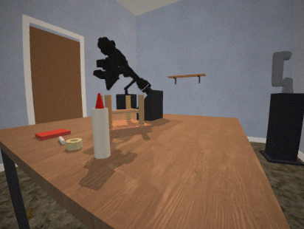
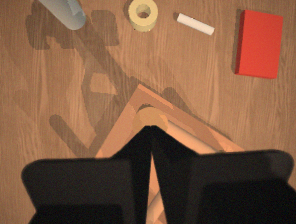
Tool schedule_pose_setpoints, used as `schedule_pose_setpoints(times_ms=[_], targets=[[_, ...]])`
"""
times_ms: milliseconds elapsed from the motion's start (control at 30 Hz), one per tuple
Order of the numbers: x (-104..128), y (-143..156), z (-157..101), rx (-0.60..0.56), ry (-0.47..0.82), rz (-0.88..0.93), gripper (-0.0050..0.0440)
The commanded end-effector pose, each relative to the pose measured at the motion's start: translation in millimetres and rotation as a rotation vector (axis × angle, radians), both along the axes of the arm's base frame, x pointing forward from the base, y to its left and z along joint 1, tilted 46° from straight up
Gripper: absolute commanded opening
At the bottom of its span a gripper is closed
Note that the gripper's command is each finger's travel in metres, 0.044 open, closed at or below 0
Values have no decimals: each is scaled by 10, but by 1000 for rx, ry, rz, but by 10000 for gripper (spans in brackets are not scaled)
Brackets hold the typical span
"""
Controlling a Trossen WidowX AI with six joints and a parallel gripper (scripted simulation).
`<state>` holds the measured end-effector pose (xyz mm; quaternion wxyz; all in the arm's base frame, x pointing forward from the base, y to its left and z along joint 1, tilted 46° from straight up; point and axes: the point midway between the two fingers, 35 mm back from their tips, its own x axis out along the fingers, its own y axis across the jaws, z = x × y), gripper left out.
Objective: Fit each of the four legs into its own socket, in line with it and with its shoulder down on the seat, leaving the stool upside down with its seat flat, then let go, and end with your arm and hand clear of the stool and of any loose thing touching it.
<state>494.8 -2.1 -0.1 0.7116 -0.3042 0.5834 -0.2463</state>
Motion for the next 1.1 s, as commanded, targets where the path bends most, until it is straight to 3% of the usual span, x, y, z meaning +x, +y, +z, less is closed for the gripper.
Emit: schedule_pose_setpoints(times_ms=[0, 100, 333, 400, 500, 700, 1067], targets=[[25, 36, 58, -1, -16, 0, 0], [-61, 83, -22, 4, 9, 11, 0], [-587, 527, -235, 27, 90, 80, 0], [-587, 527, -235, 27, 90, 80, 0], [-943, 718, -341, 34, 139, 117, 0], [-1435, 883, -453, 33, 202, 160, 0], [-1472, 862, -488, 33, 206, 163, 0]])
